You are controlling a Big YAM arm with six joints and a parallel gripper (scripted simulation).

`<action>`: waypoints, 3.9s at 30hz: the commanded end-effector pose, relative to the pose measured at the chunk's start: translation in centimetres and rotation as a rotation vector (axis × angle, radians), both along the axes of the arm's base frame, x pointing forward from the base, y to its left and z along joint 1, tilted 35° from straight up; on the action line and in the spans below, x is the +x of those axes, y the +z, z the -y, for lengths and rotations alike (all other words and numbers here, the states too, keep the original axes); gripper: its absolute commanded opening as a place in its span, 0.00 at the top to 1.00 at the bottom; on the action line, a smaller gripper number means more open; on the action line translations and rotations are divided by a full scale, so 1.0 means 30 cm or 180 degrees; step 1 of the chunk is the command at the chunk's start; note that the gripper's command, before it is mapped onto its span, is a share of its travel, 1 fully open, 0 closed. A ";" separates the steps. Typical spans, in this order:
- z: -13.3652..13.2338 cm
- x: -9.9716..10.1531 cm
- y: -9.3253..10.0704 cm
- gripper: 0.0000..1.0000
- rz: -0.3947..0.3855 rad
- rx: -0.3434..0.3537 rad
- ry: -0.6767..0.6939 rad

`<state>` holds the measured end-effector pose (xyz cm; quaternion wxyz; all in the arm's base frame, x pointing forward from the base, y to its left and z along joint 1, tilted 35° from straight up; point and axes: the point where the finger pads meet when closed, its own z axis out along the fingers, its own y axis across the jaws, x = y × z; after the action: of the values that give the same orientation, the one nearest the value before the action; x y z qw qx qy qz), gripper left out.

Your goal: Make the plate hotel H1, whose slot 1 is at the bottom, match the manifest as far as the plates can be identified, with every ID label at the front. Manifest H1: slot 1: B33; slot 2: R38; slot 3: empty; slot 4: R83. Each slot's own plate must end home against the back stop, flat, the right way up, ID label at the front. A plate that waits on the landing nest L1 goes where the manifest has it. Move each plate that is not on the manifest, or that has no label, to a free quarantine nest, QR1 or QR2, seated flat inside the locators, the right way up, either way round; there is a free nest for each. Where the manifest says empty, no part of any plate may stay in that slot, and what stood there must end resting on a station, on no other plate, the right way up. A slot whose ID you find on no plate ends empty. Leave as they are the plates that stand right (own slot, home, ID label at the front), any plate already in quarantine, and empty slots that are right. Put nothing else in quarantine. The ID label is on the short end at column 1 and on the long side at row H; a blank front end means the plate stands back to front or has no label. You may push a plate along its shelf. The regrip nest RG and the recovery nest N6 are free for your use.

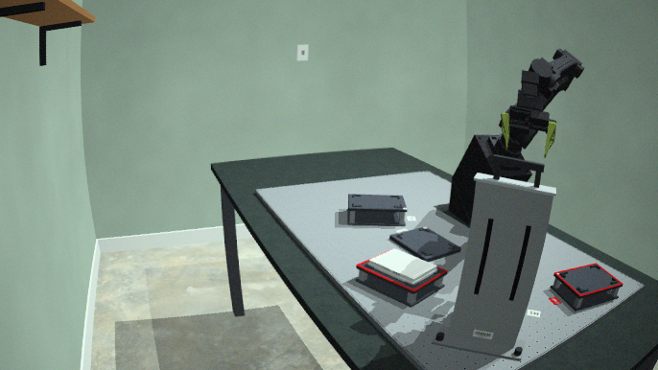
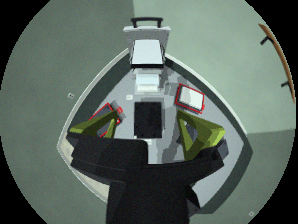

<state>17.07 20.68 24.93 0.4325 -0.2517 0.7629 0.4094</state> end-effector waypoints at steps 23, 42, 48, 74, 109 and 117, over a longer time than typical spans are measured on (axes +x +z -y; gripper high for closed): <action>-0.104 0.067 0.127 0.00 0.0176 0.0144 0.0023; -0.189 0.125 0.115 0.00 0.0161 0.0148 0.0022; -0.209 0.138 0.112 0.00 0.0158 0.0148 0.0022; -0.253 0.177 0.049 0.00 0.0108 0.0067 0.0004; -0.253 0.177 0.049 0.00 0.0108 0.0067 0.0004; -0.253 0.177 0.049 0.00 0.0108 0.0067 0.0004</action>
<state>21.85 27.78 23.80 0.4263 -0.2561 0.7680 0.4036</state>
